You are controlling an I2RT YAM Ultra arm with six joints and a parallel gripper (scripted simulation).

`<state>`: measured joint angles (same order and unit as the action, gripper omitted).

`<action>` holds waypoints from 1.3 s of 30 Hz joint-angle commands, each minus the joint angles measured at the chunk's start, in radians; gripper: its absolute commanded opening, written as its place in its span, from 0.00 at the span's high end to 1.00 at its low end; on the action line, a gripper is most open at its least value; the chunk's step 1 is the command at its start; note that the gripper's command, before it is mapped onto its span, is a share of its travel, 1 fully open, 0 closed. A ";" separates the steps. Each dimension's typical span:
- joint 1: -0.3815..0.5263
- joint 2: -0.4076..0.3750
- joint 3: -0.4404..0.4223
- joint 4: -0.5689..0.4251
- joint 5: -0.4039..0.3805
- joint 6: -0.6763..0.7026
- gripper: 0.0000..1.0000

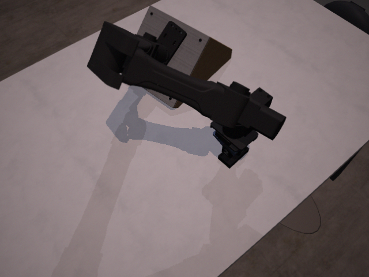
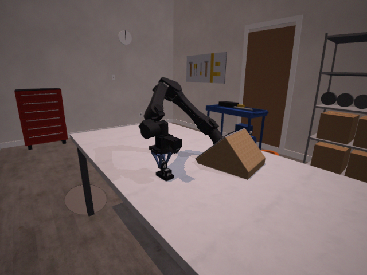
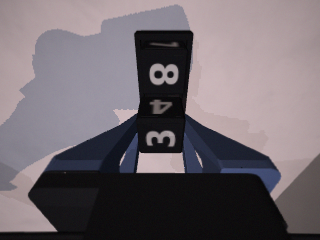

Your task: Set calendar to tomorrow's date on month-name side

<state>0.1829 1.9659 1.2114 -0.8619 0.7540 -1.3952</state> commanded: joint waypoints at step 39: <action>-0.027 0.011 -0.032 0.090 0.000 -0.055 0.73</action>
<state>0.1501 1.9816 1.1782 -0.7723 0.7551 -1.4487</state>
